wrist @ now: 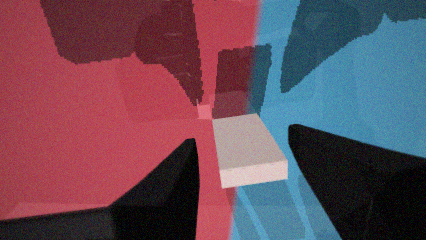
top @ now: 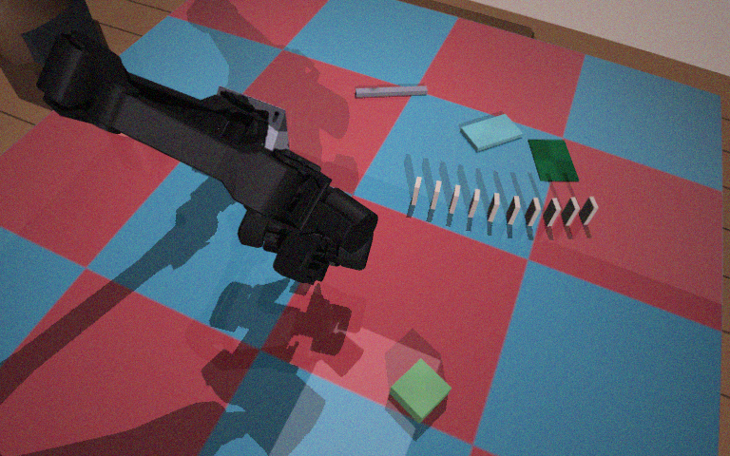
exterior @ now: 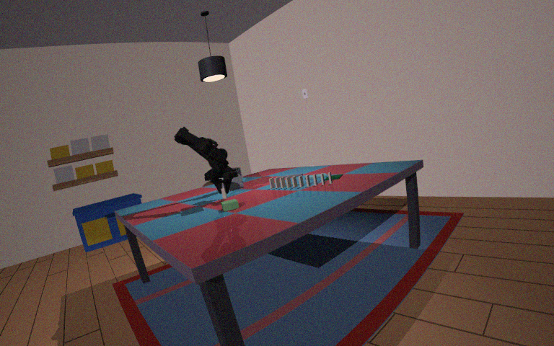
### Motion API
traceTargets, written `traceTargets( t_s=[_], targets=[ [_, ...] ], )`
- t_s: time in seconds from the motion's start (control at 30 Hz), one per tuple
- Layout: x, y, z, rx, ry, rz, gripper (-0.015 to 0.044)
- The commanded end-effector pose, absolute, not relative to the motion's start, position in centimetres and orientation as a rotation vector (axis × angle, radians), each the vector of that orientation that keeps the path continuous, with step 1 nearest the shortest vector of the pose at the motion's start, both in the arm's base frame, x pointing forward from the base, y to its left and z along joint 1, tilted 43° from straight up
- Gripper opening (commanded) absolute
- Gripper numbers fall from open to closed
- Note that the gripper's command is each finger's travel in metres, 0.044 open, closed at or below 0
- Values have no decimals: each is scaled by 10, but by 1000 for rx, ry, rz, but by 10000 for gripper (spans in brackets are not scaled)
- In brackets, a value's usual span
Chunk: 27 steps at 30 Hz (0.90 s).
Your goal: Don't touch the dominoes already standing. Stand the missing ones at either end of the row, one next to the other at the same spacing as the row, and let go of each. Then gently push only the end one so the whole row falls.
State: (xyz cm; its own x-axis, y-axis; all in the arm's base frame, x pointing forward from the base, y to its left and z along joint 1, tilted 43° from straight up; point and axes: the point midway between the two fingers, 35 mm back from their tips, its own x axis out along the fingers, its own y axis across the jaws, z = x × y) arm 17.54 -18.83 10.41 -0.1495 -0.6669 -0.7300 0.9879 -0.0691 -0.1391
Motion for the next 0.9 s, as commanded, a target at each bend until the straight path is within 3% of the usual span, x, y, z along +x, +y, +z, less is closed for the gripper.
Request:
traceTargets(
  t_s=[0.0,0.37,0.67,0.87],
  targets=[
    [175,-188,103,580,749,-1587,125],
    [176,-186,104,580,751,-1585,107],
    [196,-103,195,524,813,-1514,107],
    [195,-97,203,515,815,-1511,107]
  ],
)
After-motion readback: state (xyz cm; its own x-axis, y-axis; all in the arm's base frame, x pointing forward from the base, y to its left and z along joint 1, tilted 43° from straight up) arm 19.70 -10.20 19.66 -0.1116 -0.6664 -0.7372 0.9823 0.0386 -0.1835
